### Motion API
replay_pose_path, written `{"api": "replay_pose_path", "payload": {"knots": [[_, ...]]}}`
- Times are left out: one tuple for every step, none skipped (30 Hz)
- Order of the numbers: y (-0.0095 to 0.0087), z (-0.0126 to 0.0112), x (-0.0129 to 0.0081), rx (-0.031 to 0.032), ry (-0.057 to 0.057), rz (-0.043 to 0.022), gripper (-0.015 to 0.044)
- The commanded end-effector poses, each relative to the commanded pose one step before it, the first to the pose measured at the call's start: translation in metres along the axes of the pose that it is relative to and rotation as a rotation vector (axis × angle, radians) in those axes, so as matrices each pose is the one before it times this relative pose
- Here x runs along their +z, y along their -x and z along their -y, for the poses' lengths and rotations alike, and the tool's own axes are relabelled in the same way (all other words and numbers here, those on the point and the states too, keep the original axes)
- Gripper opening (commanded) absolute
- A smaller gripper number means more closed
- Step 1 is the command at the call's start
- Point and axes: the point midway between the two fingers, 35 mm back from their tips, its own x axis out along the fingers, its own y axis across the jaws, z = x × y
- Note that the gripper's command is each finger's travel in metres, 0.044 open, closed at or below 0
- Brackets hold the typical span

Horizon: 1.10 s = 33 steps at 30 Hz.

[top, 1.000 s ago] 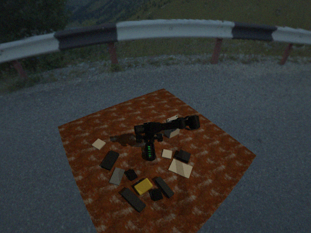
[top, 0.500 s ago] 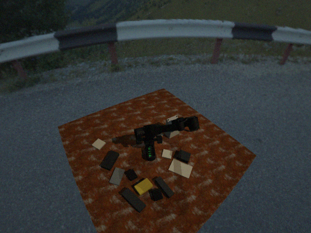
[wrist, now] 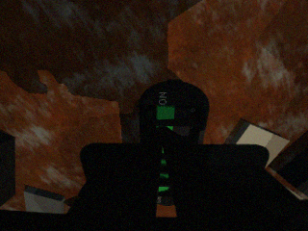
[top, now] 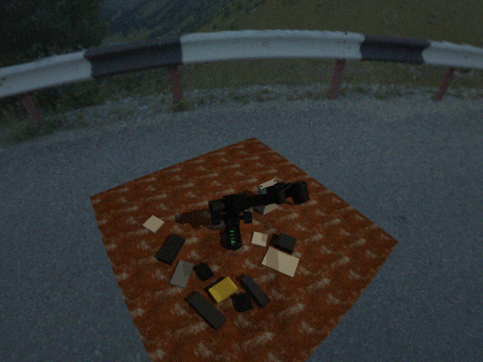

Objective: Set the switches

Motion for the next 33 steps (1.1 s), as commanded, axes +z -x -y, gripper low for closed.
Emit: {"api": "replay_pose_path", "payload": {"knots": [[-0.00081, 0.00037, 0.00001, -0.00206, -0.0032, -0.00267, 0.0000], [0.00000, 0.00000, 0.00000, 0.00000, 0.0000, 0.00000, 0.0000], [0.00000, 0.00000, 0.00000, 0.00000, 0.0000, 0.00000, 0.0000], [0.00292, -0.00029, 0.00018, 0.00111, 0.0025, 0.00329, 0.0000], [0.00725, -0.00057, 0.00007, 0.00044, -0.0005, 0.00043, 0.0000], [0.01226, -0.00044, 0.00009, 0.00027, -0.0008, 0.00012, 0.0000], [0.01244, 0.00021, 0.00006, -0.00028, -0.0007, -0.00067, 0.0000], [0.00753, 0.00045, 0.00000, -0.00041, -0.0004, -0.00080, 0.0000], [0.00252, 0.00020, -0.00001, -0.00017, -0.0001, -0.00033, 0.0000], [0.00000, 0.00000, 0.00000, 0.00000, 0.0000, 0.00000, 0.0000], [0.00000, 0.00000, 0.00000, 0.00000, 0.0000, 0.00000, 0.0000], [0.00000, 0.00000, 0.00000, 0.00000, 0.0000, 0.00000, 0.0000], [0.00000, 0.00000, 0.00000, 0.00000, 0.0000, 0.00000, 0.0000], [0.00002, 0.00097, -0.00230, 0.00011, -0.0001, 0.00015, 0.0000], [0.00005, 0.00304, -0.00688, 0.00021, -0.0001, 0.00025, 0.0000], [0.00003, 0.00552, -0.01133, -0.00004, -0.0001, -0.00019, 0.0000], [-0.00003, 0.00608, -0.01114, -0.00057, 0.0000, -0.00092, 0.0000], [-0.00004, 0.00392, -0.00658, -0.00061, 0.0001, -0.00089, 0.0000], [-0.00002, 0.00135, -0.00217, -0.00025, 0.0000, -0.00035, 0.0000], [0.00000, 0.00000, 0.00000, 0.00000, 0.0000, 0.00000, 0.0000], [0.00000, 0.00000, 0.00000, 0.00000, 0.0000, 0.00000, 0.0000], [0.00000, 0.00000, 0.00000, 0.00000, 0.0000, 0.00000, 0.0000], [-0.00026, -0.00002, 0.00000, 0.00001, 0.0000, 0.00002, 0.0000], [-0.00079, -0.00006, 0.00000, 0.00004, 0.0000, 0.00005, 0.0000], [-0.00131, -0.00009, 0.00000, 0.00006, 0.0000, 0.00007, 0.0000], [-0.00162, -0.00010, -0.00001, 0.00007, 0.0000, 0.00007, 0.0000], [-0.00161, -0.00009, -0.00001, 0.00006, 0.0000, 0.00005, 0.0000], [-0.00161, -0.00008, -0.00001, 0.00005, 0.0000, 0.00004, 0.0000], [-0.00161, -0.00006, -0.00001, 0.00004, 0.0000, 0.00002, 0.0000], [-0.00161, -0.00005, -0.00001, 0.00003, 0.0000, 0.00001, 0.0000], [-0.00161, -0.00004, -0.00001, 0.00002, 0.0000, 0.00000, 0.0000], [-0.00160, -0.00003, -0.00001, 0.00001, 0.0000, -0.00002, 0.0000], [-0.00160, -0.00002, -0.00001, 0.00000, 0.0000, -0.00003, 0.0000]]}}
